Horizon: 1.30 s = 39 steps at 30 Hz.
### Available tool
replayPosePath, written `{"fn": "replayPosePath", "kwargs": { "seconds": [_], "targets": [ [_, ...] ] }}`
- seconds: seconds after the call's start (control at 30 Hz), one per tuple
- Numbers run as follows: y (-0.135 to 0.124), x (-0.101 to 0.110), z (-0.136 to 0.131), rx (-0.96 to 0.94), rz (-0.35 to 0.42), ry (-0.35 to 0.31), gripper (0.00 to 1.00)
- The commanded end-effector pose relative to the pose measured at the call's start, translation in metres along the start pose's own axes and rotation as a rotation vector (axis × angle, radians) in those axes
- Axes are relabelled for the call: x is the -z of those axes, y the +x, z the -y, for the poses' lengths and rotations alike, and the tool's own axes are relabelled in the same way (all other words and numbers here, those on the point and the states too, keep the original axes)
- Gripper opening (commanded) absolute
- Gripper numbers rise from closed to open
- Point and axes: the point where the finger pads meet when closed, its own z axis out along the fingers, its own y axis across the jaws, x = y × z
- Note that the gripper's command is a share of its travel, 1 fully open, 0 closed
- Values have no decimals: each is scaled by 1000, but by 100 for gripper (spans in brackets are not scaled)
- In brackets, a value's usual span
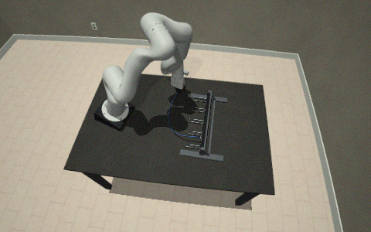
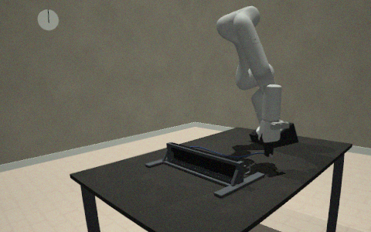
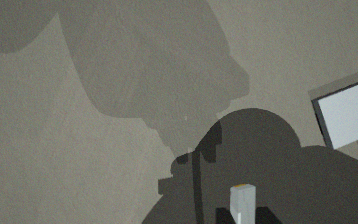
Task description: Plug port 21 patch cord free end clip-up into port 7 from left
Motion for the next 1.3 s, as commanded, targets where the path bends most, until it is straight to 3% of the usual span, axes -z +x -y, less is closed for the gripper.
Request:
{"fn": "replayPosePath", "kwargs": {
  "seconds": [0.0, 1.27],
  "targets": [
    [-6, 4, -17, -124, 32, -38, 0],
    [-58, 26, -146, -1057, 285, -312, 0]
  ]
}}
